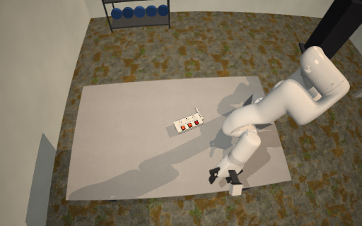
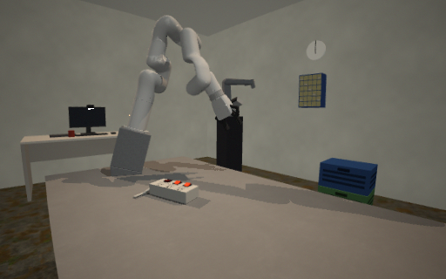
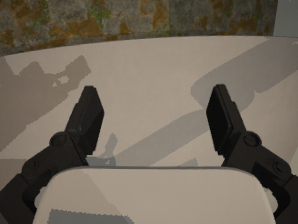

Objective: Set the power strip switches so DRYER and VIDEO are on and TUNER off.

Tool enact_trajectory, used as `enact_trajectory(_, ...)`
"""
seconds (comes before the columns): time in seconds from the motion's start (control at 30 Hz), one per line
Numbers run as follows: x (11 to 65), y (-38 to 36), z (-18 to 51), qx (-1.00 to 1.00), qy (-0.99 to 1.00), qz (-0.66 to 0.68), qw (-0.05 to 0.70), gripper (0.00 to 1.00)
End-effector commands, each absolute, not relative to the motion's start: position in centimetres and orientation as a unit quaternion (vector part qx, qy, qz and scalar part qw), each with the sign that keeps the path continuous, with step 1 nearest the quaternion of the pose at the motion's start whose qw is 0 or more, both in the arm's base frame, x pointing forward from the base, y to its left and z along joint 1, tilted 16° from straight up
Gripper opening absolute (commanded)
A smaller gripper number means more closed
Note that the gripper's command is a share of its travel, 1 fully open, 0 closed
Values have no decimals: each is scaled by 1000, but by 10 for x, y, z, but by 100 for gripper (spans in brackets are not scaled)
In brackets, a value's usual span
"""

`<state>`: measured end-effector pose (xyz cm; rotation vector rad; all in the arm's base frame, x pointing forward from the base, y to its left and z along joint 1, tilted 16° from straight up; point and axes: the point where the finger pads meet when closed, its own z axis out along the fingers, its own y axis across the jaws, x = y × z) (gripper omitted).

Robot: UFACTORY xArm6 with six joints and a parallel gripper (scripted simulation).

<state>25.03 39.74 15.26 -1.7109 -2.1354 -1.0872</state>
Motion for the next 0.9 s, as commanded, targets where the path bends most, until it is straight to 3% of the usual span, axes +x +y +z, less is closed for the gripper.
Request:
enact_trajectory(0.0,251,398,154,-578,-721,-369,98,100)
enact_trajectory(0.63,253,397,152,-586,-715,-368,101,100)
enact_trajectory(0.87,294,378,122,-720,-584,-347,143,100)
